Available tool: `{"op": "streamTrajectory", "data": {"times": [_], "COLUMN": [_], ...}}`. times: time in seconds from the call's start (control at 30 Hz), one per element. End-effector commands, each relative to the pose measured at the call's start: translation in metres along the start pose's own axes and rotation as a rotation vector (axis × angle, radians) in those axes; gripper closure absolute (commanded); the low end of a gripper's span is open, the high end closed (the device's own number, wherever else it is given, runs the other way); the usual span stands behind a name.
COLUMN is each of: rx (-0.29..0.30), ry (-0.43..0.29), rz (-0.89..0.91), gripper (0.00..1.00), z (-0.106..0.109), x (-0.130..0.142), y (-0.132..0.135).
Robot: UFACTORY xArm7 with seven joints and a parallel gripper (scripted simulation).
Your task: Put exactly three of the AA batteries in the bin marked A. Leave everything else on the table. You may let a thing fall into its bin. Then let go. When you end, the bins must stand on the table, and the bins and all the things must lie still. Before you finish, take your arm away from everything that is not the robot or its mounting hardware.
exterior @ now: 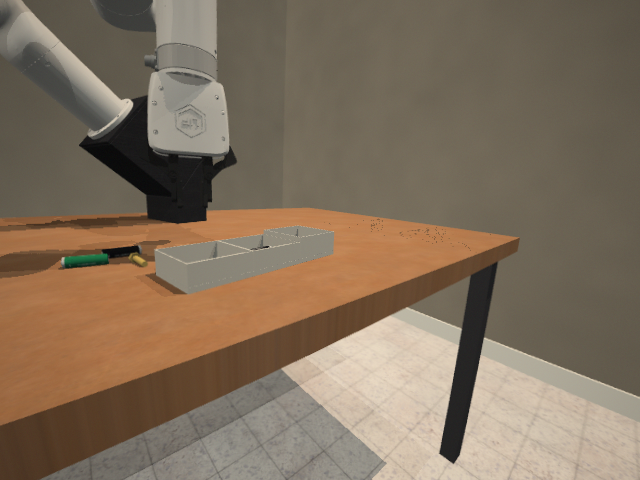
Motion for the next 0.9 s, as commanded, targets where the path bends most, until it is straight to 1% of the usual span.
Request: {"op": "streamTrajectory", "data": {"times": [0.0,0.27,0.87], "rx": [0.006,0.009,0.009], "ry": [0.01,0.024,0.024], "rz": [0.157,0.352,0.352], "gripper": [0.72,0.72,0.72], "z": [0.0012,0.0012,0.0012], "x": [0.0014,0.0027,0.0027], "y": [0.0011,0.0012,0.0012]}}
Point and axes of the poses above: the point where the finger pads meet when closed, its own z axis back along the fingers, its own y axis across the jaws, x = y × z, the point moved 9 cm from there along z, back along the fingers, and after that the axes turned 5 degrees about -z, right-handed, at the moved point
